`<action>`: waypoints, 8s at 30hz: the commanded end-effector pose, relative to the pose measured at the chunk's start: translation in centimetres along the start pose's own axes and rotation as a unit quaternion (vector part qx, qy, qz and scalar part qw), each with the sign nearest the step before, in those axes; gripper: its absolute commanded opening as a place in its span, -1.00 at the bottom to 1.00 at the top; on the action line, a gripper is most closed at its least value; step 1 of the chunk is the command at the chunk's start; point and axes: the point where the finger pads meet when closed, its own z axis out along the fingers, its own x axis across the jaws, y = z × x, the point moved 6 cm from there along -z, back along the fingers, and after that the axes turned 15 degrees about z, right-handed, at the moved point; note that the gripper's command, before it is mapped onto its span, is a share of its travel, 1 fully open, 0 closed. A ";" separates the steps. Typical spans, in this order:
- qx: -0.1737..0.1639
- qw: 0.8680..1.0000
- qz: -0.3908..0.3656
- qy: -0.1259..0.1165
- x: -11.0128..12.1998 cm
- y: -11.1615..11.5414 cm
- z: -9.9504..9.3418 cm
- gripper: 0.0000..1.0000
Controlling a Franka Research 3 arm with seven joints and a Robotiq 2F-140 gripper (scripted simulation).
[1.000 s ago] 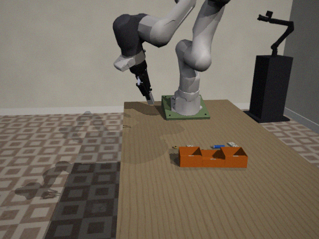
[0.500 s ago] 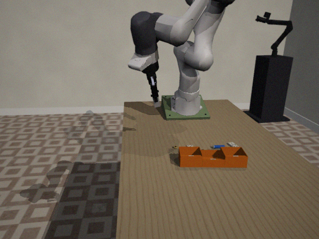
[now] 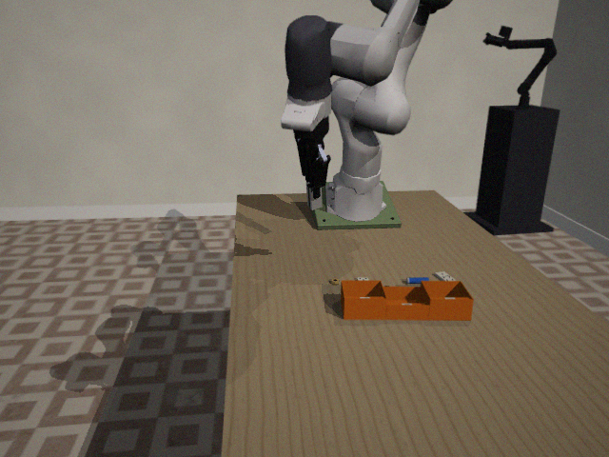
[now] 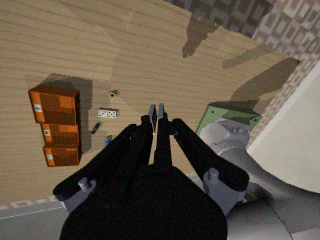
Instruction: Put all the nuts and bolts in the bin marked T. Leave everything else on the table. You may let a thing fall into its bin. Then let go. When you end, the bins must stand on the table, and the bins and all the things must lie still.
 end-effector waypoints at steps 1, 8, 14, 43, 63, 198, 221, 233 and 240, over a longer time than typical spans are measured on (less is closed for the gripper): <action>0.014 0.997 -0.076 -0.015 -0.8 0.6 -0.3 -0.89; 0.032 0.988 -0.145 -0.027 -1.9 2.1 -0.7 -0.89; 0.051 0.976 -0.206 -0.037 -3.4 4.4 -1.3 -0.89; 0.127 0.863 -0.482 -0.088 -7.5 15.2 -3.6 -0.89; 0.150 0.803 -0.567 -0.105 -7.8 18.1 -4.1 -0.89; 0.152 0.794 -0.580 -0.103 -22.4 6.0 7.3 -0.89; 0.152 0.794 -0.580 -0.103 -22.4 6.0 7.3 -0.89; 0.152 0.794 -0.580 -0.103 -22.4 6.0 7.3 -0.89; 0.152 0.794 -0.580 -0.103 -22.4 6.0 7.3 -0.89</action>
